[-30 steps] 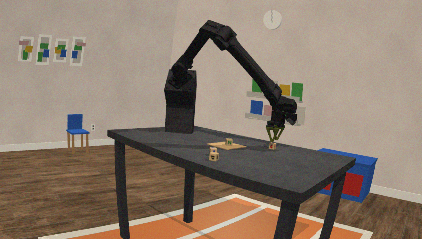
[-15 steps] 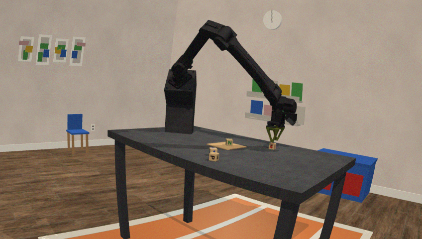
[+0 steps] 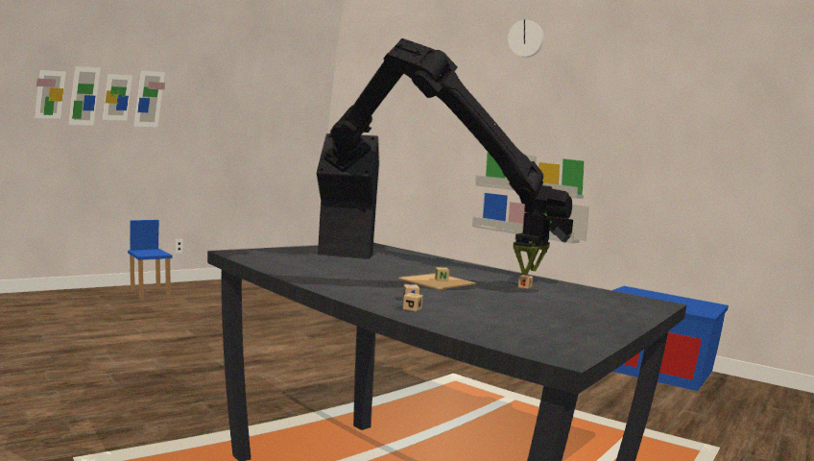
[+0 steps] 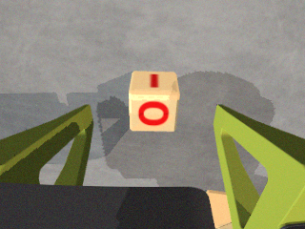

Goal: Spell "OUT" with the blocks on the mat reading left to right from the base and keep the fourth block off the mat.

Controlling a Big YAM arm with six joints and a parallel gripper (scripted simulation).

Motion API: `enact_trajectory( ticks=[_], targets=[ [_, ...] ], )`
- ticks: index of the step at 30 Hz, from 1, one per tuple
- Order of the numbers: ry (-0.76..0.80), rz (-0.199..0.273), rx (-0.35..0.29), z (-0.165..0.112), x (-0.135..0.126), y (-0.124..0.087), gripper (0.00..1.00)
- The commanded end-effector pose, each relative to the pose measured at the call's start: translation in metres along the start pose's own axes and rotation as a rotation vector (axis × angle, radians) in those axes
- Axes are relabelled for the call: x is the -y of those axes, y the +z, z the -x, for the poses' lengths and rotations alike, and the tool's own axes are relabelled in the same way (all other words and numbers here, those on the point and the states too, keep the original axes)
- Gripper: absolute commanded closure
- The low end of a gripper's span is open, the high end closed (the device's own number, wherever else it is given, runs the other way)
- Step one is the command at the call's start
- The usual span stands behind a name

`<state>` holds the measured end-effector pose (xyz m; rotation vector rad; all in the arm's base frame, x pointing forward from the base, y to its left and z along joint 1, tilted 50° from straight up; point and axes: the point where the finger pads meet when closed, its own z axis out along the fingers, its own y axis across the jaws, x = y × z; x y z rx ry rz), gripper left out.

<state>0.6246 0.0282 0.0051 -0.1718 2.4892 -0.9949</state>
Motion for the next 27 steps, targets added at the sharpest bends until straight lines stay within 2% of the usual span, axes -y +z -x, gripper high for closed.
enact_trajectory(
  ticks=[1,9,27],
  targets=[
    [0.009,-0.002,0.012,0.009,0.002,0.006,0.27],
    [0.013,-0.003,0.013,0.011,0.003,0.011,0.27],
    [0.011,-0.004,0.012,0.009,0.003,0.042,0.27]
  ],
)
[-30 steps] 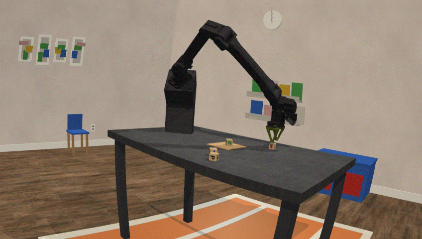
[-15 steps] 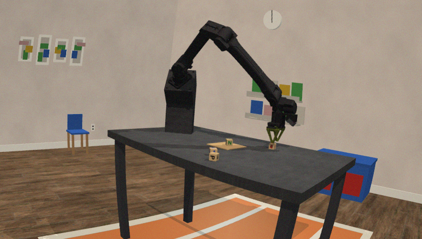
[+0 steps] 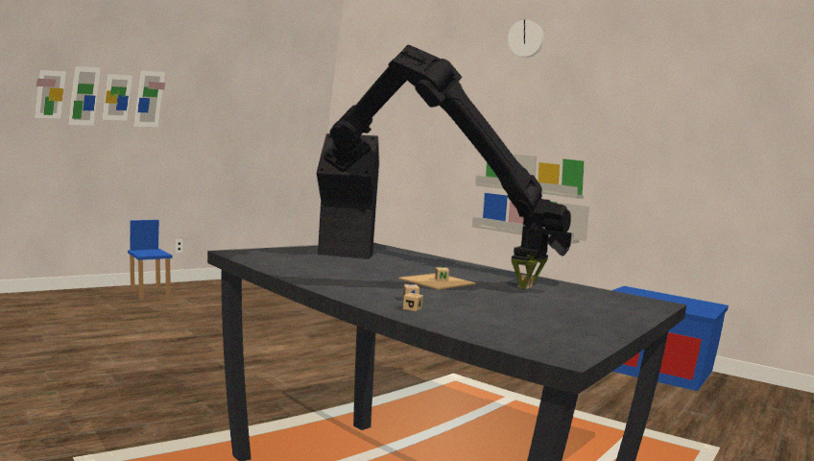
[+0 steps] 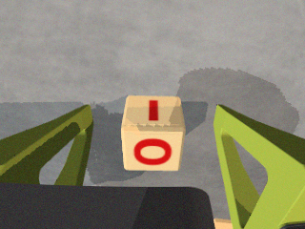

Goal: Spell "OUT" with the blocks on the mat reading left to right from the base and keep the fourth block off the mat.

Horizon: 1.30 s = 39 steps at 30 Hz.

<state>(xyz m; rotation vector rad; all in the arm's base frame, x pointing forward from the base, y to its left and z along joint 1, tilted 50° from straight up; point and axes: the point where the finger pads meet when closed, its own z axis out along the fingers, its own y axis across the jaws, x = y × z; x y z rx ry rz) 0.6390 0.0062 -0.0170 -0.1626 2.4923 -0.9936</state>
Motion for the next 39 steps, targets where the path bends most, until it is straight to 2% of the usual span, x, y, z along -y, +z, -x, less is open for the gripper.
enact_trajectory(
  ticks=[1,19,20,39],
  targets=[
    [0.005,-0.004,0.016,0.0105,0.0029,0.0086,0.27],
    [-0.003,-0.002,0.016,0.0083,-0.0009,0.0079,0.27],
    [-0.003,-0.002,0.016,0.0083,-0.0009,0.0079,0.7],
    [-0.003,-0.002,0.016,0.0083,-0.0009,0.0079,0.7]
  ],
)
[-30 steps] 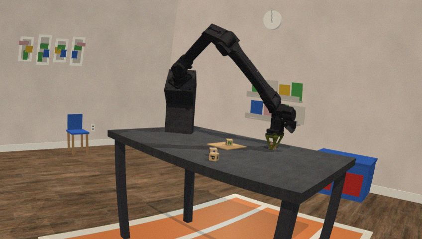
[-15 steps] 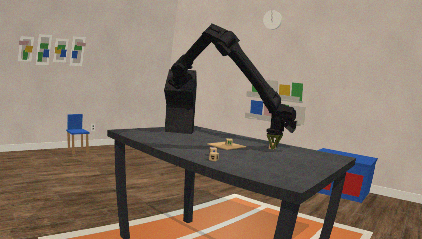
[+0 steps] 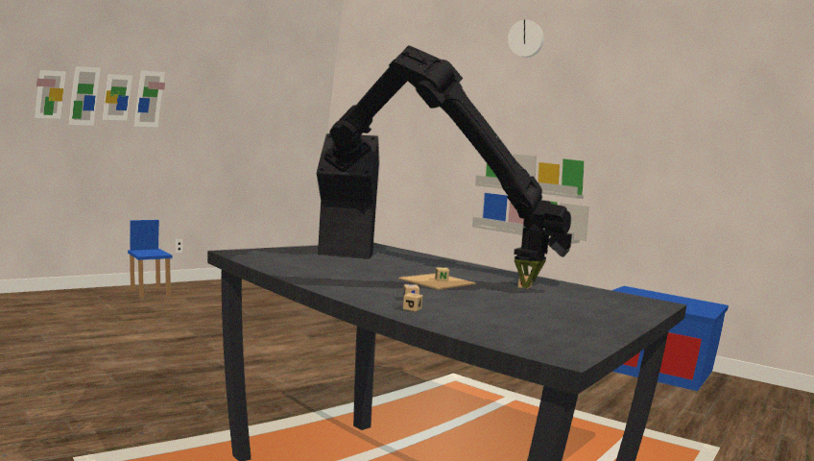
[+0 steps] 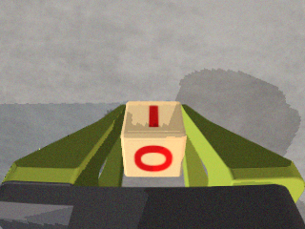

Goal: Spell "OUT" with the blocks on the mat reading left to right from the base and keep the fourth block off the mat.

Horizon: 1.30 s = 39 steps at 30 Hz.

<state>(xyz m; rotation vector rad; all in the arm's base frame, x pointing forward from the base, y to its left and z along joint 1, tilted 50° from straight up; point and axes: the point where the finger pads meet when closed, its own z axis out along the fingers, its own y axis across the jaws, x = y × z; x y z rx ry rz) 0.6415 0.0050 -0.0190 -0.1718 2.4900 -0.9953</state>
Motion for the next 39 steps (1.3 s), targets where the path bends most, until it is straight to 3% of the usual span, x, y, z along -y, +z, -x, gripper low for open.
enact_trajectory(
  ticks=[1,20,21,25,26,28,29,31,32,34,35,39],
  targets=[
    [0.003,-0.002,0.013,0.0072,-0.0002,0.0047,0.7],
    [0.003,-0.002,0.013,0.0072,-0.0002,0.0047,0.7],
    [0.003,-0.002,0.013,0.0072,-0.0002,0.0047,0.61],
    [0.003,-0.002,0.013,0.0072,-0.0002,0.0047,0.61],
    [0.003,-0.002,0.013,0.0072,-0.0002,0.0047,0.53],
    [0.003,-0.002,0.013,0.0072,-0.0002,0.0047,0.53],
    [0.003,-0.002,0.013,0.0072,-0.0002,0.0047,0.44],
    [0.003,-0.002,0.013,0.0072,-0.0002,0.0047,0.44],
    [0.003,-0.002,0.013,0.0072,-0.0002,0.0047,0.35],
    [0.003,-0.002,0.013,0.0072,-0.0002,0.0047,0.35],
    [0.003,-0.002,0.013,0.0072,-0.0002,0.0047,0.27],
    [0.003,-0.002,0.013,0.0072,-0.0002,0.0047,0.27]
  ],
)
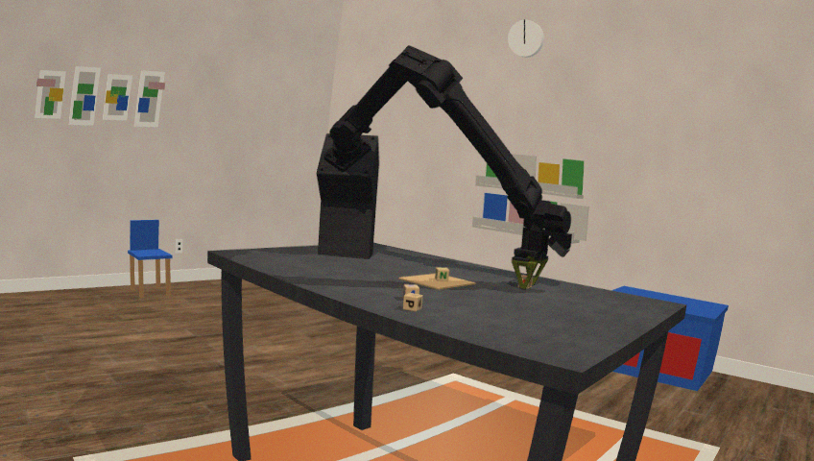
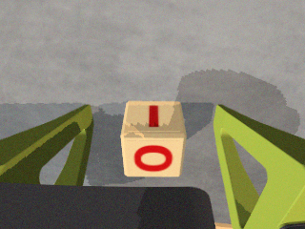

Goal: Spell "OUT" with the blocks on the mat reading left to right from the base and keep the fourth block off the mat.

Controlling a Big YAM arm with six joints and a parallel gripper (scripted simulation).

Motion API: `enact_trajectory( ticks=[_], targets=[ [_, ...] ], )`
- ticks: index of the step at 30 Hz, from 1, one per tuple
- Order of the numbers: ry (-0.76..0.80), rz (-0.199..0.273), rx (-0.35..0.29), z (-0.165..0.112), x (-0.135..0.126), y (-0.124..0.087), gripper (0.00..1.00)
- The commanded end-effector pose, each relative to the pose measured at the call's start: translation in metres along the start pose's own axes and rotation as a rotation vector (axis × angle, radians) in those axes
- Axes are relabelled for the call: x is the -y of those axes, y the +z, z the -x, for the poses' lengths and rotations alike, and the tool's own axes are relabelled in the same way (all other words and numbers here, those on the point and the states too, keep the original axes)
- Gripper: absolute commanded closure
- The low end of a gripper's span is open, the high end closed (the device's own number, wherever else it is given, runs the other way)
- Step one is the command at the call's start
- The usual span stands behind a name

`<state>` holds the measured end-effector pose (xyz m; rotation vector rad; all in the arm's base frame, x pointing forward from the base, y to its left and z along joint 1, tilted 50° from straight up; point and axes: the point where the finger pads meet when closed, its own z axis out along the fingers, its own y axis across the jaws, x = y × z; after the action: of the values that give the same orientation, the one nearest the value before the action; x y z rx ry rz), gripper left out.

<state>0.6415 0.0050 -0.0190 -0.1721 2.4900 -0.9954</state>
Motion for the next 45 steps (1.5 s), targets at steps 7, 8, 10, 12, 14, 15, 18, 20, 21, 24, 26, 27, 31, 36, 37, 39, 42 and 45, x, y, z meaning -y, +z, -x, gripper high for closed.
enact_trajectory(
  ticks=[7,8,10,12,14,15,18,20,21,24,26,27,31,36,37,39,42,45],
  targets=[
    [0.003,-0.002,0.013,0.007,0.0,0.005,0.27],
    [0.002,-0.001,0.013,0.007,-0.001,0.004,0.27],
    [-0.006,0.004,0.013,0.006,-0.007,-0.003,0.27],
    [0.002,0.009,0.036,0.013,-0.005,-0.027,0.27],
    [0.0,0.008,0.034,0.012,-0.005,-0.032,0.27],
    [0.0,0.008,0.034,0.012,-0.005,-0.036,0.27],
    [0.0,0.009,0.034,0.011,-0.005,-0.04,0.27],
    [0.0,0.009,0.034,0.011,-0.005,-0.05,0.27],
    [0.0,0.009,0.034,0.011,-0.005,-0.055,0.27],
    [0.001,0.009,0.034,0.01,-0.005,-0.072,0.27],
    [0.001,0.009,0.034,0.01,-0.005,-0.083,0.27],
    [0.005,0.009,0.038,0.013,-0.004,-0.089,0.27],
    [0.002,0.01,0.035,0.01,-0.004,-0.104,0.27],
    [0.0,-0.004,-0.02,-0.007,0.0,-0.08,0.27],
    [0.0,-0.004,-0.02,-0.007,0.0,-0.081,0.27],
    [0.004,-0.003,-0.016,-0.004,0.0,-0.082,0.27],
    [0.004,0.0,-0.004,0.002,-0.003,-0.087,0.27],
    [0.006,0.0,-0.003,0.002,-0.002,-0.088,0.27]
  ],
)
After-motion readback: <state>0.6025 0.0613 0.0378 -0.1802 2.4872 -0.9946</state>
